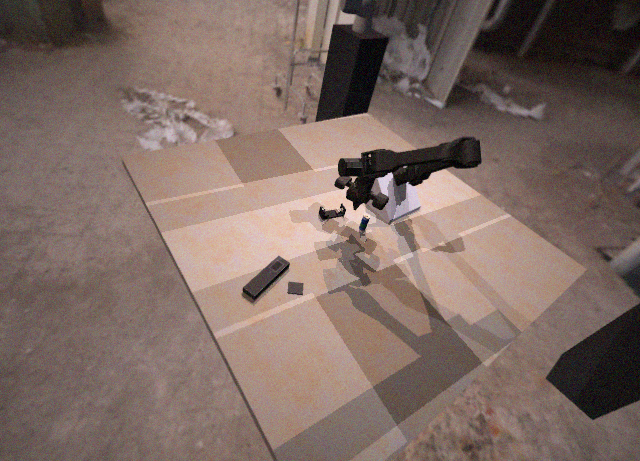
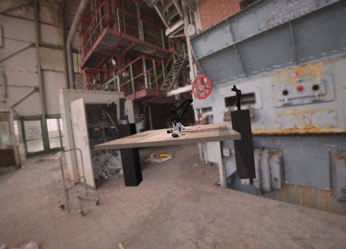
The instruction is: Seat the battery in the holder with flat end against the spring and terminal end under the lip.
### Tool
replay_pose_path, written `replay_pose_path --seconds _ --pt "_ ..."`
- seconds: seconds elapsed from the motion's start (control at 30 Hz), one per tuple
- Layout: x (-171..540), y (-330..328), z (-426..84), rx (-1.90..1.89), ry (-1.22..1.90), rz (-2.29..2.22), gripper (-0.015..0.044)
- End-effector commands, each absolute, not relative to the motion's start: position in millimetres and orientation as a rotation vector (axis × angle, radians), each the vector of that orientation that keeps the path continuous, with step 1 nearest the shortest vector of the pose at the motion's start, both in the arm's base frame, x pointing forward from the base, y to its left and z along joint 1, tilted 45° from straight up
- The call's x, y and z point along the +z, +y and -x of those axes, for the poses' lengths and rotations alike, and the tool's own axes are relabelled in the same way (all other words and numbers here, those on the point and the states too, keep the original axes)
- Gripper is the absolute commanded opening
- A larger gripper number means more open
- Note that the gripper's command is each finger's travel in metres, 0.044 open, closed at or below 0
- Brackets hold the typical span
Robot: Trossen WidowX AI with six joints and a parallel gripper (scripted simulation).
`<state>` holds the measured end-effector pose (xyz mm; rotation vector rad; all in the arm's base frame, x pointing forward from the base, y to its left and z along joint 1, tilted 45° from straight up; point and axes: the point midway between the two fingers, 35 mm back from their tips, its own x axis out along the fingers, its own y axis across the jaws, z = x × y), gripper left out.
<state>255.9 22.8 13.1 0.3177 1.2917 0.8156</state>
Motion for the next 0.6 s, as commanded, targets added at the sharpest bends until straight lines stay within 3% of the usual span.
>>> replay_pose_path --seconds 0.0,0.57 --pt "-5 44 -250 0.826 1.302 -0.335 0.0000" --pt "9 60 -245 0.824 1.303 -0.334 0.0000"
